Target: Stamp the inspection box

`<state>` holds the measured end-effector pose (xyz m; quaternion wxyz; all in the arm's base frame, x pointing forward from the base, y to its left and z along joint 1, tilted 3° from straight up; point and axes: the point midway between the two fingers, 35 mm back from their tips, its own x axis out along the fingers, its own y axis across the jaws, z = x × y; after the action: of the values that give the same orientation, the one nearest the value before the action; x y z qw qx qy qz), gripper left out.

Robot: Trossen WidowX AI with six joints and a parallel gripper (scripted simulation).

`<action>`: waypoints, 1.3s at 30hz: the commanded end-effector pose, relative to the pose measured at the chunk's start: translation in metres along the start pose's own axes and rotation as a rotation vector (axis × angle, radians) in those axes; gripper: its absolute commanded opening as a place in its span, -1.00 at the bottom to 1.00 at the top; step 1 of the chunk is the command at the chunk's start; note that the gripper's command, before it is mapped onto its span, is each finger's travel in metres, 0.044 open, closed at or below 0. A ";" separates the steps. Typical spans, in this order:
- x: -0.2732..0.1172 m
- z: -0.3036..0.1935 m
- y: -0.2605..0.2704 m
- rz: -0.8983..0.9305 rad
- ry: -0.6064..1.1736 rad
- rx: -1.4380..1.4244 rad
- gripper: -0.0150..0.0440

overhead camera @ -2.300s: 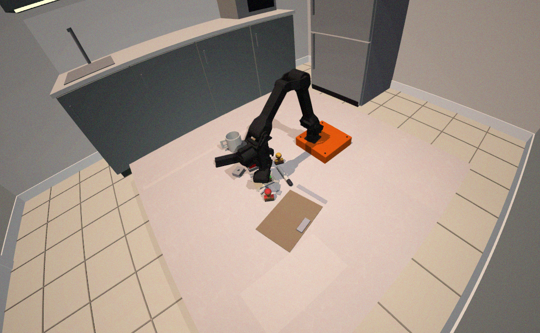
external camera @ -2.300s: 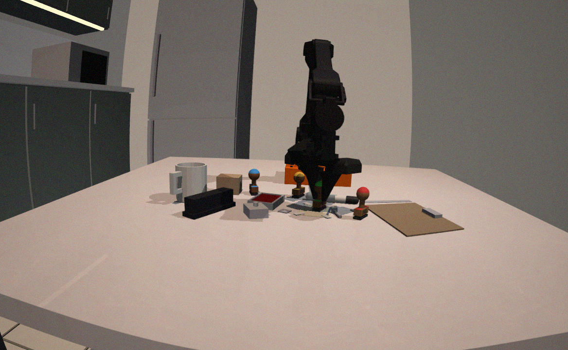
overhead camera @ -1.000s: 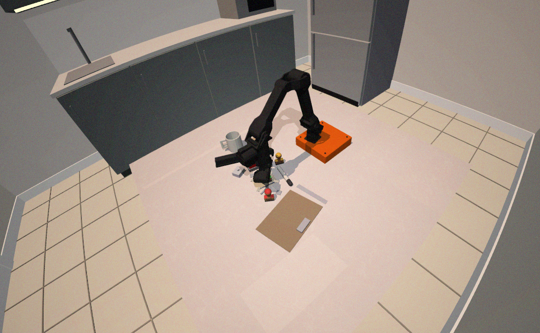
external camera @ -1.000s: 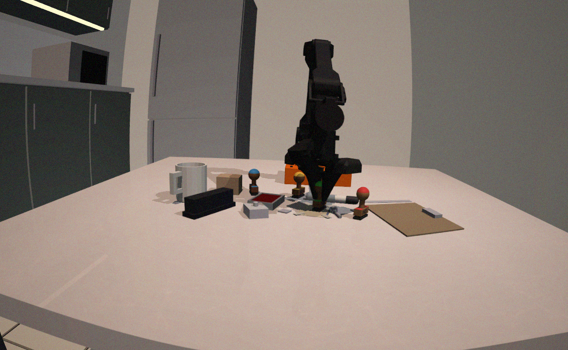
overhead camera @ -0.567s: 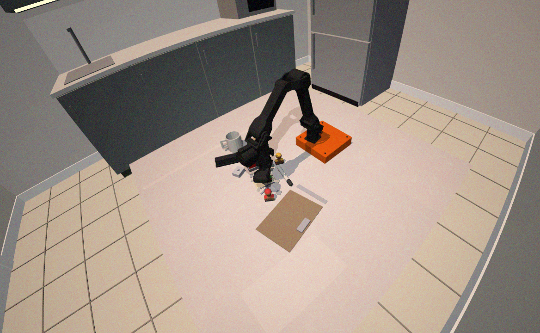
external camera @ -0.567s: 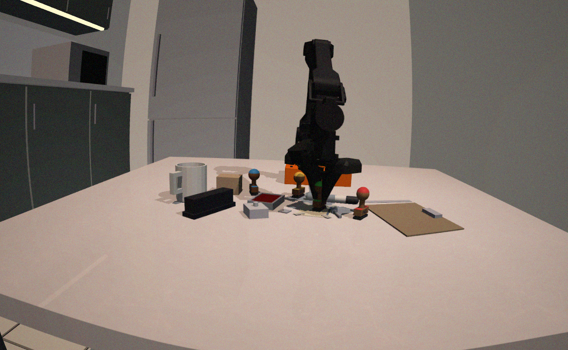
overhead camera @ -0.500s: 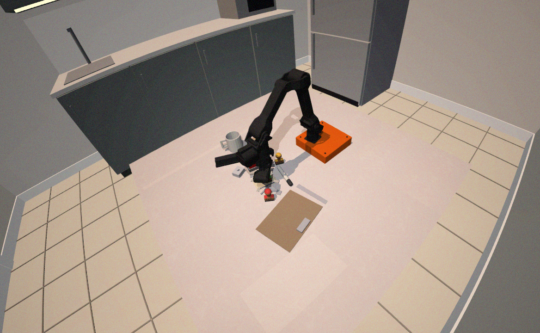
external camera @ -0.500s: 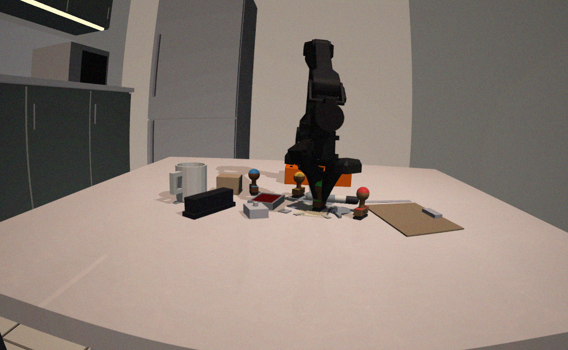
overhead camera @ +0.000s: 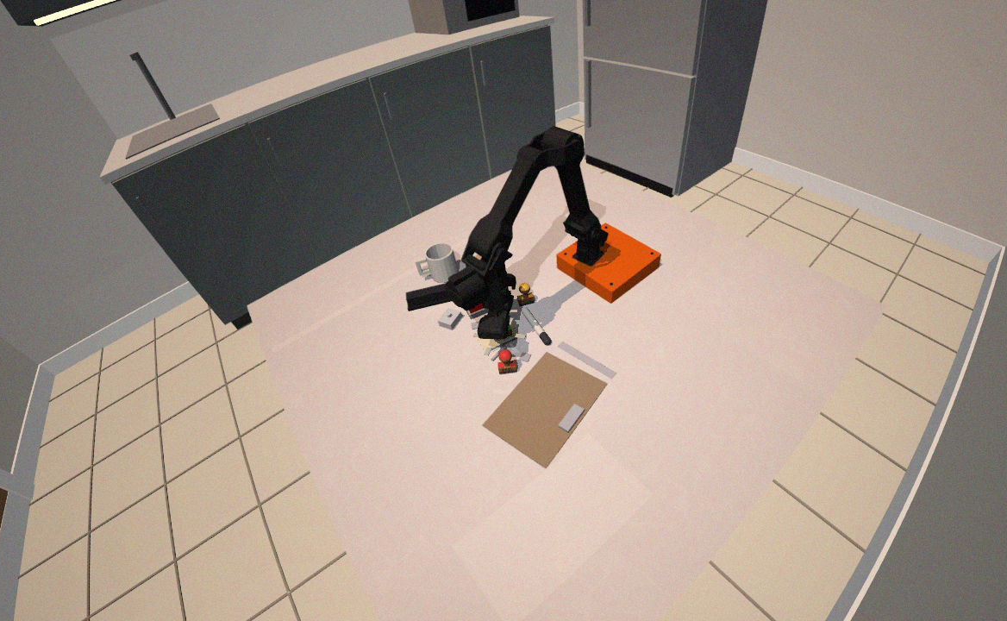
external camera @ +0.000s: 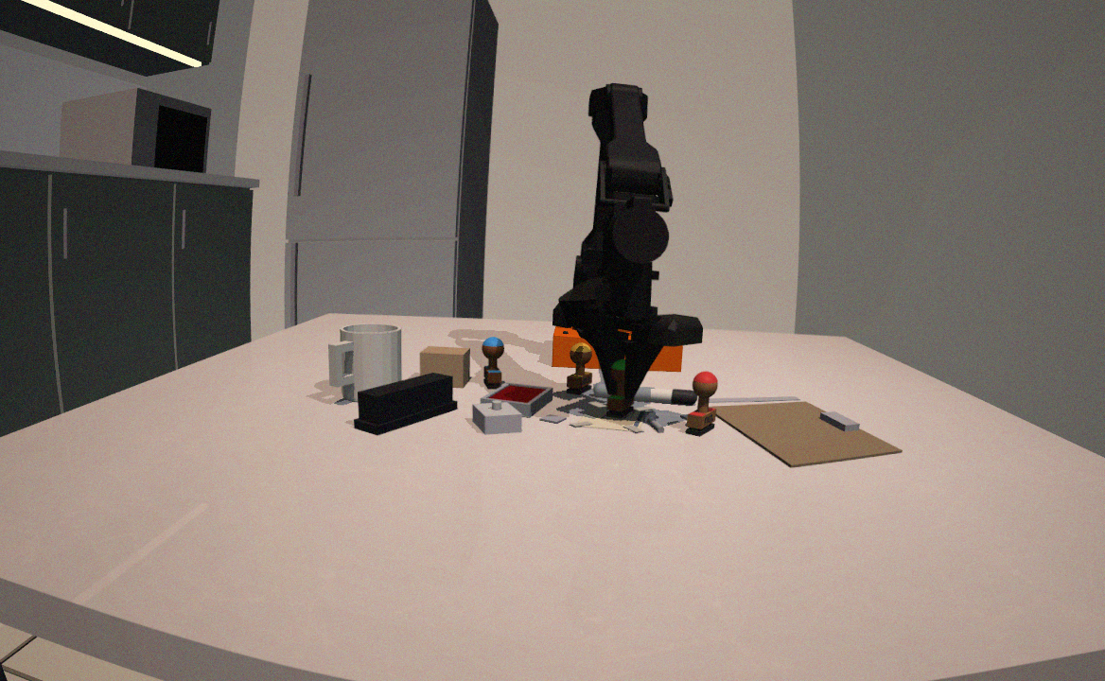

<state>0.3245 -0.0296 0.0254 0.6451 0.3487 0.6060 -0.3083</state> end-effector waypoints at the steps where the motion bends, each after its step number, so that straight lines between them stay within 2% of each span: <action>1: -0.003 0.001 0.000 -0.001 -0.006 0.003 -0.49; 13: -0.008 0.001 0.000 -0.001 -0.006 0.003 -0.49; 39: -0.049 0.003 0.002 -0.001 -0.007 0.003 -0.49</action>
<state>0.3228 -0.0309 0.0656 0.6416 0.3490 0.6081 -0.3110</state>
